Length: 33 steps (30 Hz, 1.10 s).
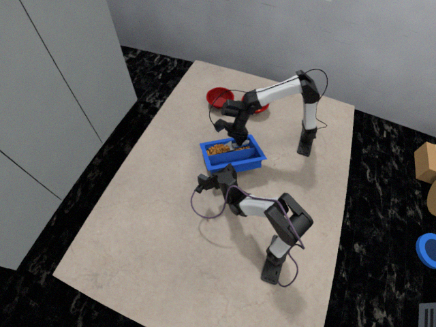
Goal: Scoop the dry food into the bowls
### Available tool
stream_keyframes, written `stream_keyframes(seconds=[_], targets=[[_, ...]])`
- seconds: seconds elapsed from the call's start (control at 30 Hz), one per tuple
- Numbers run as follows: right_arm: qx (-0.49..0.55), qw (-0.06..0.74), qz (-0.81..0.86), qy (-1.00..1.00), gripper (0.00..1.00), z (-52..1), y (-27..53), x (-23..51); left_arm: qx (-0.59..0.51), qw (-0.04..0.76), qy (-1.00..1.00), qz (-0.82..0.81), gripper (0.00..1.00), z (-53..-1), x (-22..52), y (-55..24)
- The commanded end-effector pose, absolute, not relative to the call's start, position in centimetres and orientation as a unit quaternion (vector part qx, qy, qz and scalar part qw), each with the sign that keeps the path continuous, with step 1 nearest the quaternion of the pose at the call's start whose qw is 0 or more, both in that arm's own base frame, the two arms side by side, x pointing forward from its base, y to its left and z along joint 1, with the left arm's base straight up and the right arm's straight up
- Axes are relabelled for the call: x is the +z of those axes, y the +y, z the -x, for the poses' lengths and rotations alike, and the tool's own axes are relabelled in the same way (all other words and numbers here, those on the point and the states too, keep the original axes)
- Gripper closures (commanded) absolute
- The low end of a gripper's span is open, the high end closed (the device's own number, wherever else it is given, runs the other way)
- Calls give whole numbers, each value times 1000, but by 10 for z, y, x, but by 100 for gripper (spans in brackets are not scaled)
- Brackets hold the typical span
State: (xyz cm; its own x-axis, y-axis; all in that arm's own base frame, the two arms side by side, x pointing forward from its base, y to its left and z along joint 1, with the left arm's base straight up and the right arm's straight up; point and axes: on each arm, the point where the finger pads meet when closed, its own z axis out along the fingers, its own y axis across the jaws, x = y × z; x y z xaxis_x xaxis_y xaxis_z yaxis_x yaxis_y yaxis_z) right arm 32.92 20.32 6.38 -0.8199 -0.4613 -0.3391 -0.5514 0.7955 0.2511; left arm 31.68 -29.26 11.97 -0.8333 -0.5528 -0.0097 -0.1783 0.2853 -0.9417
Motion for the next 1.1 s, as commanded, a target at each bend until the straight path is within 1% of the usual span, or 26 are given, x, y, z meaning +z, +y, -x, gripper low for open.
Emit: stream_keyframes(seconds=[0.0, 0.27, 0.3, 0.37, 0.4, 0.43, 0.83, 0.87, 0.93, 0.97, 1.07], targets=[[166, 207, 268, 926, 100, -345, 211, 85, -588, 211, 758, 186, 100, -325, 166, -300], [159, 258, 268, 914, 100, -340, 211, 89, -588, 211, 758, 186, 100, -325, 166, -300], [161, 239, 271, 918, 100, -332, 209, 86, -588, 211, 758, 186, 100, -325, 166, -300], [161, 239, 271, 918, 100, -332, 209, 86, -588, 211, 758, 186, 100, -325, 166, -300], [156, 269, 267, 912, 100, -340, 211, 89, -588, 211, 758, 186, 100, -325, 166, -300], [155, 276, 267, 910, 100, -339, 211, 90, -588, 211, 758, 186, 100, -325, 166, -300], [136, 349, 266, 888, 100, -332, 213, 96, -588, 211, 758, 186, 100, -325, 166, -300], [139, 331, 269, 894, 100, -324, 212, 92, -588, 211, 758, 186, 100, -325, 166, -300], [139, 331, 269, 894, 100, -324, 212, 92, -588, 211, 758, 186, 100, -325, 166, -300], [129, 362, 270, 883, 100, -333, 210, 96, -588, 211, 758, 186, 100, -325, 166, -300], [126, 379, 264, 878, 100, -331, 210, 98, -588, 211, 758, 186, 100, -325, 166, -300]])
